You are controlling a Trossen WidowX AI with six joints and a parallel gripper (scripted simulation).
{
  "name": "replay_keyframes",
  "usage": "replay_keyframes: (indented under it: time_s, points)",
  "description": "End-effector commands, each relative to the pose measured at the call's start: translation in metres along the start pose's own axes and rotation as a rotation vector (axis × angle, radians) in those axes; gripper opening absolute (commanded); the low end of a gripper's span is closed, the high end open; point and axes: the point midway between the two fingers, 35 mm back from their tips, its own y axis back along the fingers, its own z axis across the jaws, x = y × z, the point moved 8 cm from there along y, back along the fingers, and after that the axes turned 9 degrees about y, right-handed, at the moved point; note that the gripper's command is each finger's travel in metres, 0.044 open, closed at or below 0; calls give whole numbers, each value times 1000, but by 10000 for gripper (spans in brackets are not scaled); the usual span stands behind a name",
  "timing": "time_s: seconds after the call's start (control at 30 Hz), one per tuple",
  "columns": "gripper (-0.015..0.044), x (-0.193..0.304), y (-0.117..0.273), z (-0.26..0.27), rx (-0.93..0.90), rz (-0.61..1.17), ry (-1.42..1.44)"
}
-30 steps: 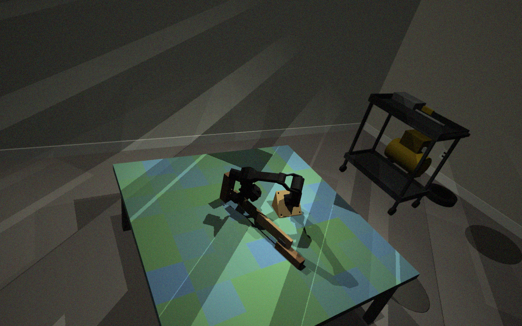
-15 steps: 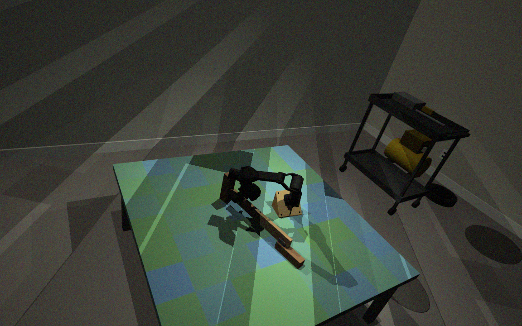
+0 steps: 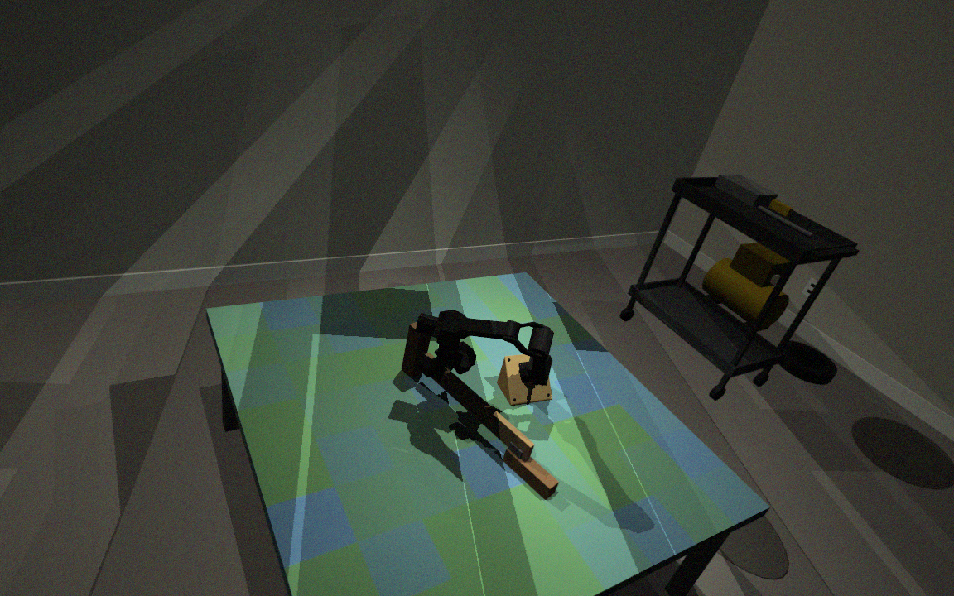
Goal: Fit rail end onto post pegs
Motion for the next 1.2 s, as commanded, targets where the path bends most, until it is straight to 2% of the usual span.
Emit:
replay_keyframes:
  time_s: [0.0,1.17]
  points:
    - [0,3,2,-1,3,8,3]
    - [0,12,2,1,3,9,4]
